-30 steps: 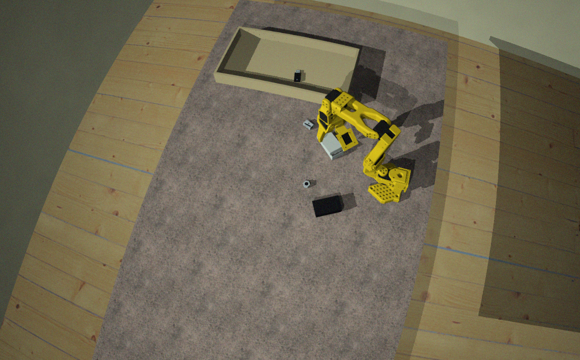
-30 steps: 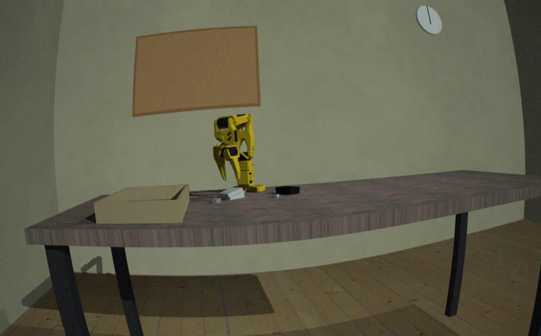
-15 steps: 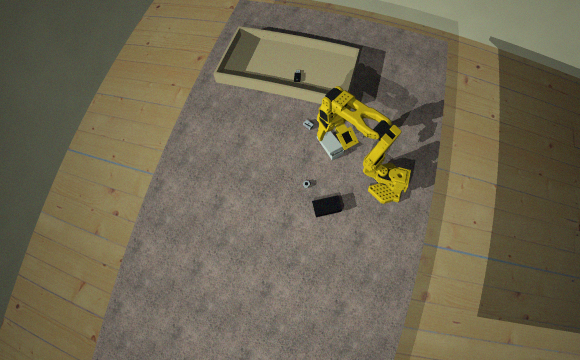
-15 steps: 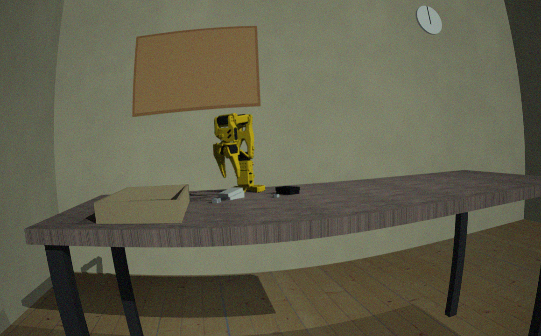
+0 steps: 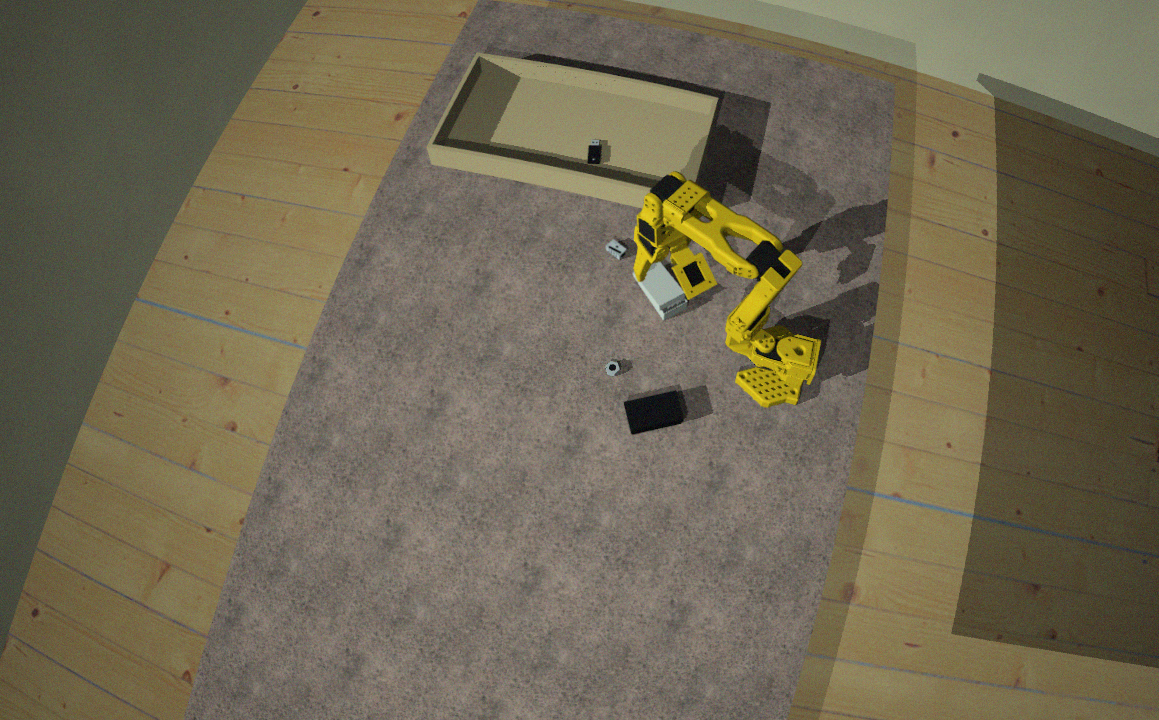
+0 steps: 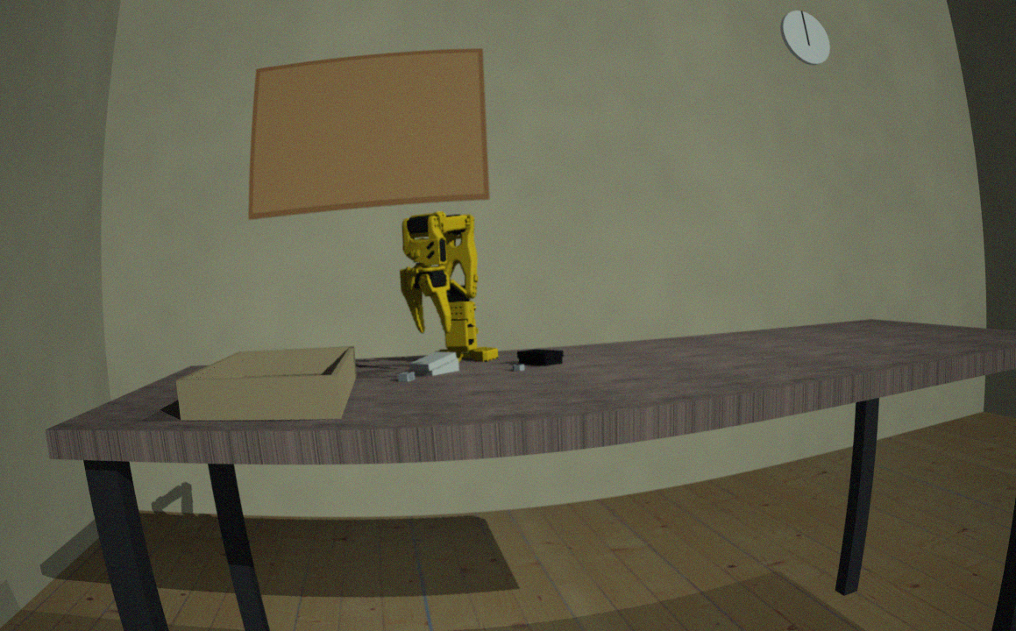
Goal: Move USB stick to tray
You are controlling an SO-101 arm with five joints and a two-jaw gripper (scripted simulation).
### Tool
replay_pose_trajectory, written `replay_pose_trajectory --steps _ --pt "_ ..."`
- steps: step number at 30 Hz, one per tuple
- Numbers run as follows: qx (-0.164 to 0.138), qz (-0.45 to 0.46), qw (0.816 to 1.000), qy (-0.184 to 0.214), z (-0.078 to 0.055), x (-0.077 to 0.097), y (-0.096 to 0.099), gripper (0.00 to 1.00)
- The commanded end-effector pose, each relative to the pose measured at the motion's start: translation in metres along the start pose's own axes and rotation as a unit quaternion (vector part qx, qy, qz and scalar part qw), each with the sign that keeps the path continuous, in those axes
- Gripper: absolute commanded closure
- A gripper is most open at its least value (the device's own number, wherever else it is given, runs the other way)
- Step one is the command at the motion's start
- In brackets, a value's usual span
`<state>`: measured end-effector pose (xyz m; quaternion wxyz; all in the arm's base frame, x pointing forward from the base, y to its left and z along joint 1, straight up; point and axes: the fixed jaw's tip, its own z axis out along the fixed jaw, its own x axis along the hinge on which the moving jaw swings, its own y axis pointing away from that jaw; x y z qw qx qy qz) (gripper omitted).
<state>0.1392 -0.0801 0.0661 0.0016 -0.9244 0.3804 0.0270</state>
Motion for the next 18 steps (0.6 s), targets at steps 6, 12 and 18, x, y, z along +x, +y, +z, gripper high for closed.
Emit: replay_pose_trajectory --steps 6,12,18 --pt "0.009 0.001 1.000 0.025 -0.0093 0.0043 -0.0001 0.71" --pt "0.009 0.001 1.000 0.025 -0.0093 0.0044 0.0008 0.71" --pt "0.009 0.001 1.000 0.025 -0.0092 0.0046 0.0026 0.71"
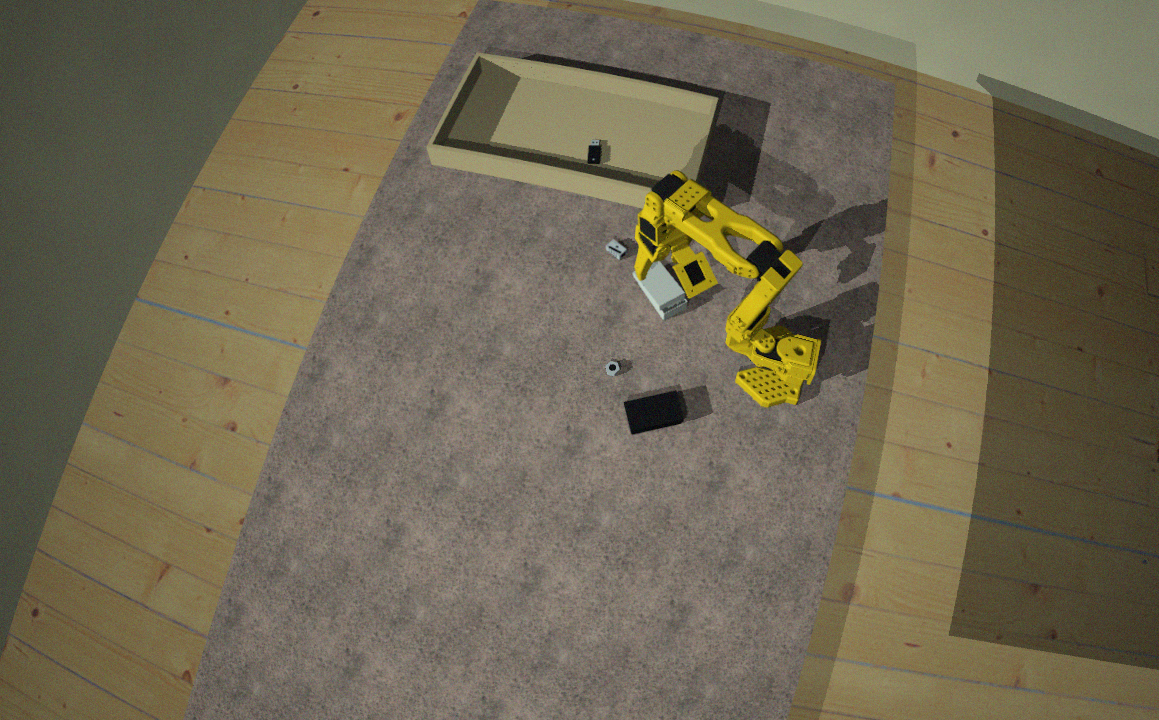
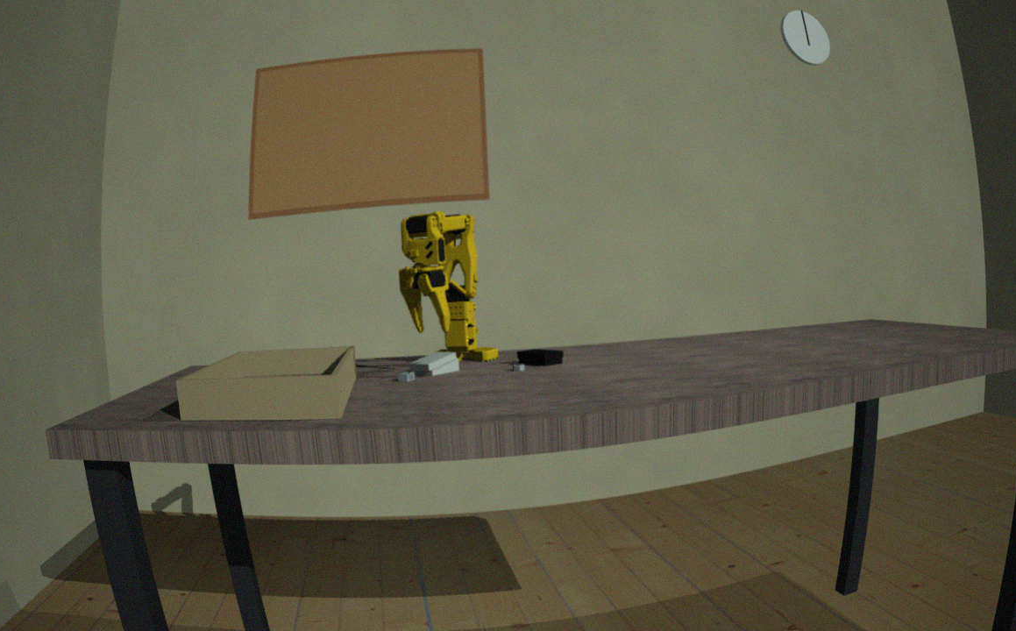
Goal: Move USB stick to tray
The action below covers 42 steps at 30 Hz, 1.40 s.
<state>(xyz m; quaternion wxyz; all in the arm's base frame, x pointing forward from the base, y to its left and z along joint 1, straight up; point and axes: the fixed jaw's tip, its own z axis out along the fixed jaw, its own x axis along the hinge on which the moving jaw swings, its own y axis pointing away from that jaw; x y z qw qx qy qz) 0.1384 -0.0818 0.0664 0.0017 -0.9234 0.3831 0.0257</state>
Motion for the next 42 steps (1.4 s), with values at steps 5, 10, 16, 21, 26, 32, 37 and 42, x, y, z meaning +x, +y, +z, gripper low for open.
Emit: replay_pose_trajectory --steps 5,10,16,21,26,32,37,42 --pt "0.008 -0.001 1.000 0.024 -0.0089 0.0040 0.0010 0.71" --pt "0.008 -0.001 1.000 0.024 -0.0089 0.0040 0.0010 0.71" --pt "0.008 0.006 1.000 0.024 -0.0089 0.0039 0.0009 0.71" --pt "0.009 0.017 1.000 0.024 -0.0089 0.0038 0.0007 0.71" --pt "0.009 0.034 0.999 0.024 -0.0089 0.0036 0.0004 0.71" --pt "0.010 0.072 0.997 0.024 -0.0089 0.0030 -0.0003 0.71" --pt "0.011 0.118 0.993 0.023 -0.0089 0.0024 -0.0012 0.71" --pt "0.012 0.151 0.988 0.023 -0.0089 0.0020 -0.0019 0.71"
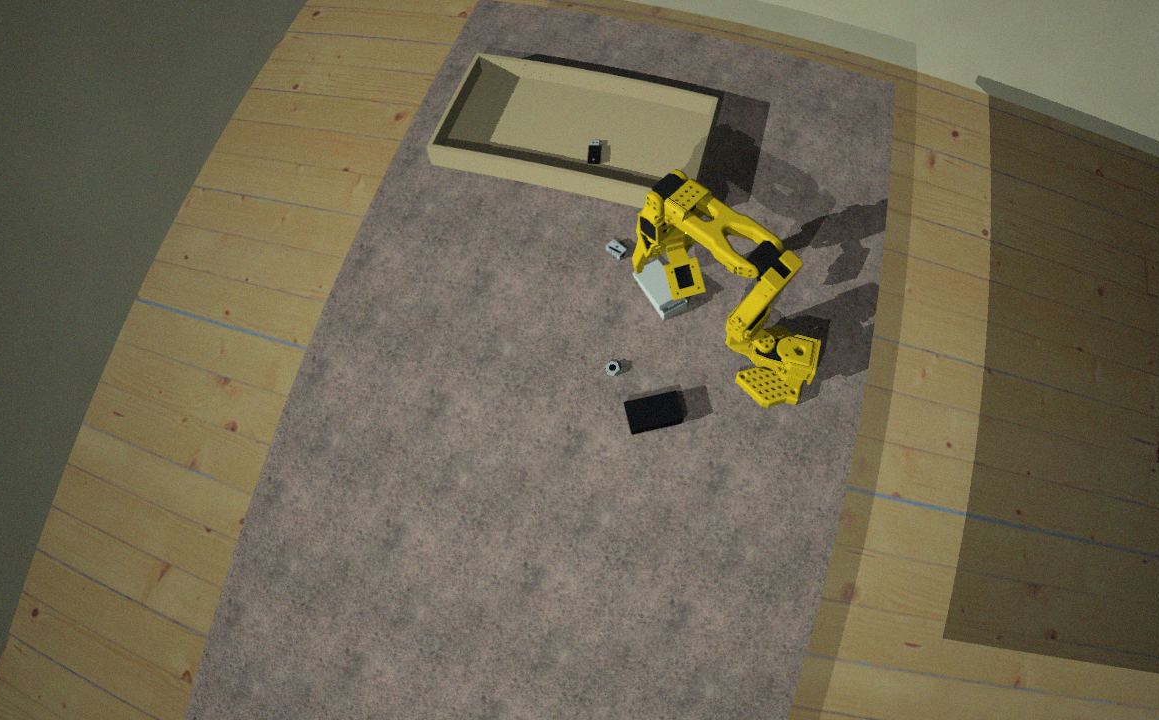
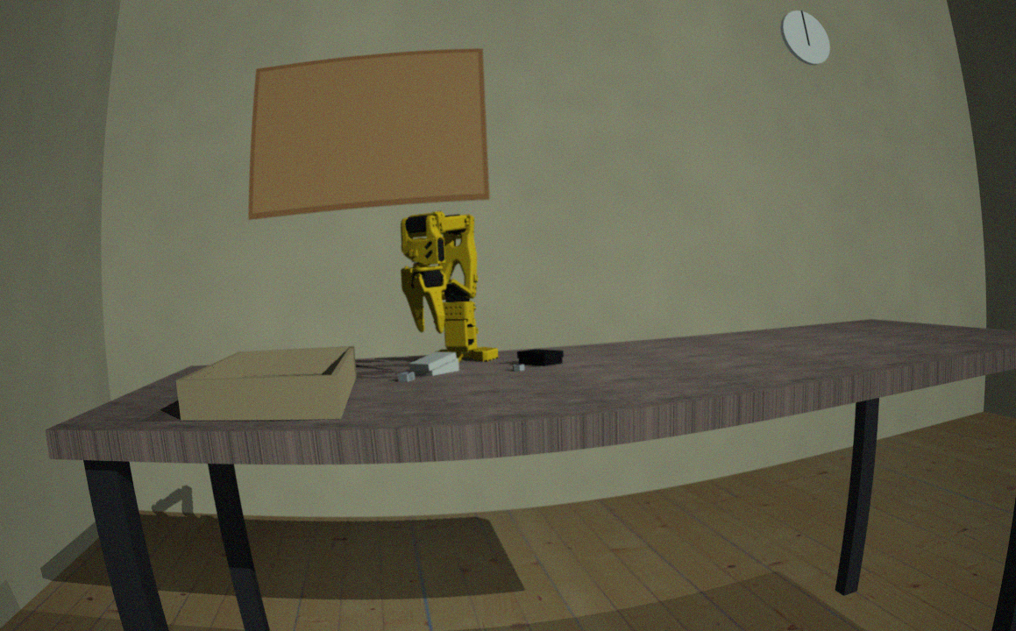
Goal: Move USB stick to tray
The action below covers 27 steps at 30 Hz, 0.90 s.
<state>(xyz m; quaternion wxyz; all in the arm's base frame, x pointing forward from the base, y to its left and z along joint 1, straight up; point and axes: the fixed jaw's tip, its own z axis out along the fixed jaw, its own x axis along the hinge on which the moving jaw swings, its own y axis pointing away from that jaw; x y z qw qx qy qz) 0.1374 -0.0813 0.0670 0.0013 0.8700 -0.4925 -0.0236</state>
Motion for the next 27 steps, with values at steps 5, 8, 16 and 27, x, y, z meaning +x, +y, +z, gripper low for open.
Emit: replay_pose_trajectory --steps 5,8,16,27 --pt "0.015 0.095 0.995 0.019 -0.0083 0.0014 -0.0042 0.71" --pt "0.015 0.139 0.990 0.018 -0.0083 0.0006 -0.0051 0.71" --pt "0.017 0.238 0.971 0.016 -0.0083 -0.0011 -0.0073 0.71" --pt "0.020 0.440 0.898 0.012 -0.0084 -0.0043 -0.0132 0.71"
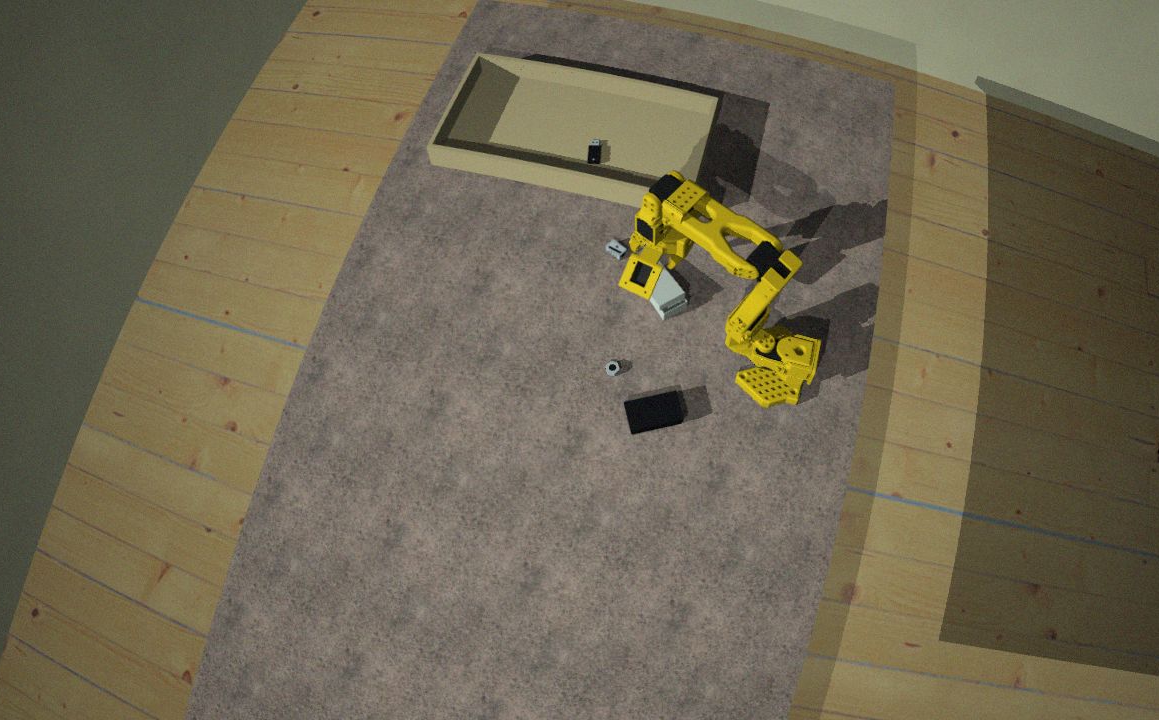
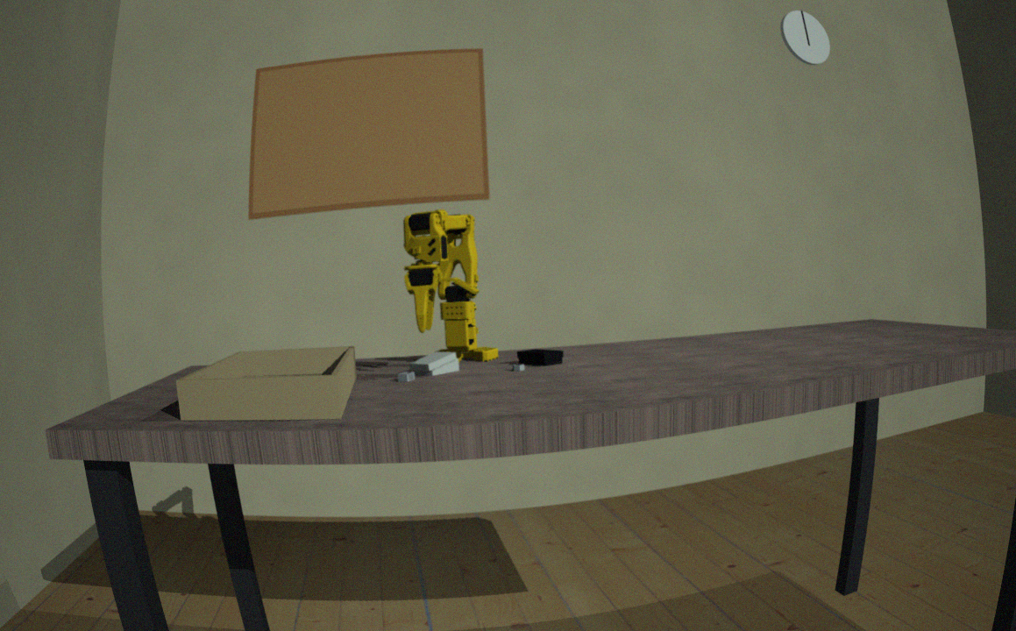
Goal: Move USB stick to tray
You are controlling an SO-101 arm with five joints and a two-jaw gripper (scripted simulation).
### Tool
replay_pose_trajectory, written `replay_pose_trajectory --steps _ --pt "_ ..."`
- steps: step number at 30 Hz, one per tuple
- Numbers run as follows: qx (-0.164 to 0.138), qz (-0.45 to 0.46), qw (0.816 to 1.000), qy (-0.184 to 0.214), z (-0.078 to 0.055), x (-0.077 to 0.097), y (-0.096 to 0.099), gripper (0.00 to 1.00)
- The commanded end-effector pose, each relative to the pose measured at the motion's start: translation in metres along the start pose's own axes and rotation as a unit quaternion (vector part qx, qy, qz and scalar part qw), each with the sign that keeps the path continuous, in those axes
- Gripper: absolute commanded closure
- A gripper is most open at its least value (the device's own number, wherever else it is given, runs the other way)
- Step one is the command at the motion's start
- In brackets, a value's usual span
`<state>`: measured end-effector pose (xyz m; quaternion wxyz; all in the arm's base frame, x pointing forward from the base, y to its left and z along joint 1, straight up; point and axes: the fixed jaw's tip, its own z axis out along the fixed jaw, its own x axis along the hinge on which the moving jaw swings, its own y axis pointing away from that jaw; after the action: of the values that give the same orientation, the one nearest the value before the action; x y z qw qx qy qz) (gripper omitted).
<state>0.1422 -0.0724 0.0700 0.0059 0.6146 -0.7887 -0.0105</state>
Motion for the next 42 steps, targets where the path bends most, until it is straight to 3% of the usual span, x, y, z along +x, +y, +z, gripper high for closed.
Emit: replay_pose_trajectory --steps 1,9,19,21,36,38,42 --pt "0.012 0.082 0.997 0.001 -0.005 -0.003 -0.004 0.71" --pt "0.012 0.209 0.978 -0.001 -0.005 -0.007 -0.006 0.71" --pt "0.012 0.414 0.910 -0.003 -0.005 -0.013 -0.010 0.71" --pt "0.012 0.414 0.910 -0.003 -0.005 -0.013 -0.010 0.71" --pt "0.010 0.659 0.752 -0.007 -0.005 -0.019 -0.017 0.71" --pt "0.010 0.659 0.752 -0.007 -0.005 -0.019 -0.017 0.71" --pt "0.010 0.707 0.708 -0.007 -0.005 -0.020 -0.019 0.71"
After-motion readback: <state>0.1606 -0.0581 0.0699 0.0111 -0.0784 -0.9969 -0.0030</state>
